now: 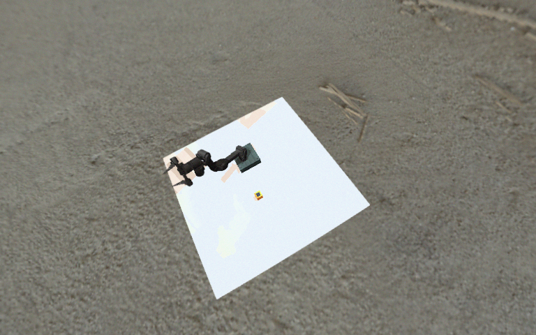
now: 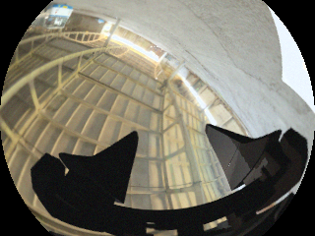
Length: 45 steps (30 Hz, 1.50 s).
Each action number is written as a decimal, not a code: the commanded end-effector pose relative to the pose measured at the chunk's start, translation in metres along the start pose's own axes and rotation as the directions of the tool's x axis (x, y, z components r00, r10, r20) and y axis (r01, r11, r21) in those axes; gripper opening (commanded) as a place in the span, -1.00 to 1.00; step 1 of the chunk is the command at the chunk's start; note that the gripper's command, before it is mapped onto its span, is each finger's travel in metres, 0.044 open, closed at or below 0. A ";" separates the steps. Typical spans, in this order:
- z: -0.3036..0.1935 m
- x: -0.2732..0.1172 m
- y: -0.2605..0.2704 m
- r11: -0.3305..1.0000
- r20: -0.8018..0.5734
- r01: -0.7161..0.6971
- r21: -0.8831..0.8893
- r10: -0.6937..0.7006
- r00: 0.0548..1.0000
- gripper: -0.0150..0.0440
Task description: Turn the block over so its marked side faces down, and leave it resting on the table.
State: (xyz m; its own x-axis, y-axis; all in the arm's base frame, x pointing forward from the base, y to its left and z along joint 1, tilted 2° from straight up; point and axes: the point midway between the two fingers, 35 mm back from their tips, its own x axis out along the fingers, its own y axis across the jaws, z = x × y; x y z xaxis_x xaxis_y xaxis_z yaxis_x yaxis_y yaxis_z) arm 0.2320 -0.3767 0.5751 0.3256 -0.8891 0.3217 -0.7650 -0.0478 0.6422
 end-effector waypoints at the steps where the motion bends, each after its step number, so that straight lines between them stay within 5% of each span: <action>1: 0.000 0.000 0.001 1.000 -0.001 -0.003 0.001 0.003 1.000 0.95; 13: -0.032 -0.059 0.150 0.928 -0.169 -0.348 0.134 0.367 0.915 1.00; 26: -0.100 -0.220 0.289 0.660 -0.432 -0.710 0.246 0.730 0.529 1.00; 36: -0.159 -0.340 0.307 0.477 -0.613 -0.834 0.276 0.756 0.230 1.00; 45: -0.217 -0.442 0.271 0.349 -0.775 -0.879 0.326 0.630 -0.038 1.00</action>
State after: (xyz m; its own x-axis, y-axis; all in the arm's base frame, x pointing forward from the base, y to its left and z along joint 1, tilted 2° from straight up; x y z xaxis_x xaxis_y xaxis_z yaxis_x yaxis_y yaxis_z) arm -0.0127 0.0606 0.7667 -0.1087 0.2577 0.9601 -0.7432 0.6204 -0.2506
